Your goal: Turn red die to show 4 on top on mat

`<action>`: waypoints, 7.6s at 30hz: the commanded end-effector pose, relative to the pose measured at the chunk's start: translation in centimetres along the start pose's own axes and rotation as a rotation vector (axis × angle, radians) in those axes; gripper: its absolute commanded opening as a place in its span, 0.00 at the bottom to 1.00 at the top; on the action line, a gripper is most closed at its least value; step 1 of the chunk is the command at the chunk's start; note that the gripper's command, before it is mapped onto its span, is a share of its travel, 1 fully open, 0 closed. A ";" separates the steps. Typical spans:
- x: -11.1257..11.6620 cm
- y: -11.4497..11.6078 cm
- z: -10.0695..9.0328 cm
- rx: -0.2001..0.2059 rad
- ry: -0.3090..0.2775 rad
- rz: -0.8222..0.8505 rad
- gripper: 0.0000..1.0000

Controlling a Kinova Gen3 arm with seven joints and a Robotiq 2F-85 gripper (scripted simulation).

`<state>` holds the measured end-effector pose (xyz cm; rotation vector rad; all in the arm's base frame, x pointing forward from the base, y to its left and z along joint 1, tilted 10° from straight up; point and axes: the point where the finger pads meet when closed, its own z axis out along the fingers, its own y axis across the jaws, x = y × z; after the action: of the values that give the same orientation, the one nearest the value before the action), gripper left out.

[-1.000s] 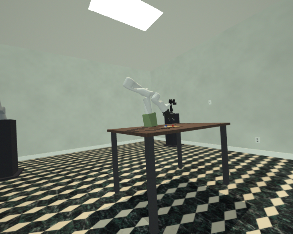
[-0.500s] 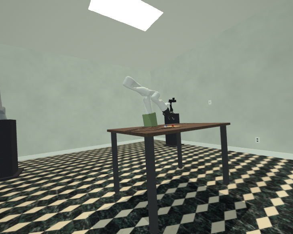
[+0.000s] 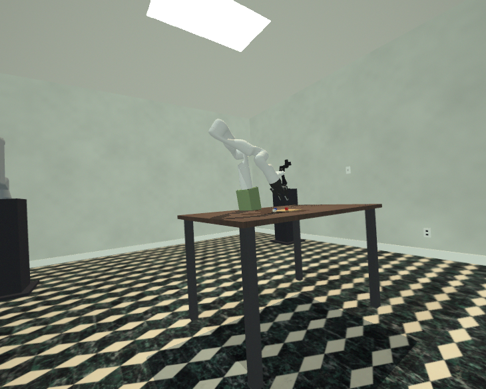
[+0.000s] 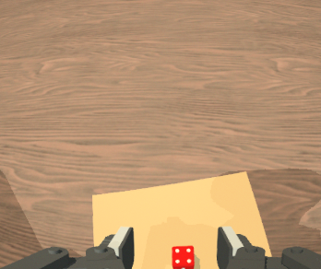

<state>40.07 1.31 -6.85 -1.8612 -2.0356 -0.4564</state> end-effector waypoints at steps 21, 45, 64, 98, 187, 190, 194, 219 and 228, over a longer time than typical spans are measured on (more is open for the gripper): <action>1.3 0.4 -0.7 -0.013 -0.120 -0.035 0.51; 1.3 0.1 -0.3 -0.002 -0.325 -0.032 0.51; 1.8 0.4 -0.6 -0.017 -0.382 -0.033 0.51; 2.2 0.4 -0.4 -0.022 -0.643 -0.031 0.51; 8.1 0.1 -8.0 -0.022 -0.643 -0.031 1.00; 8.1 0.1 -8.0 -0.022 -0.643 -0.031 1.00; 8.1 0.1 -8.0 -0.022 -0.643 -0.031 1.00; 8.1 0.1 -8.0 -0.022 -0.643 -0.031 1.00; 8.1 0.1 -8.0 -0.022 -0.643 -0.031 1.00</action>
<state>39.75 4.80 3.95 -2.1875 -2.4479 0.1475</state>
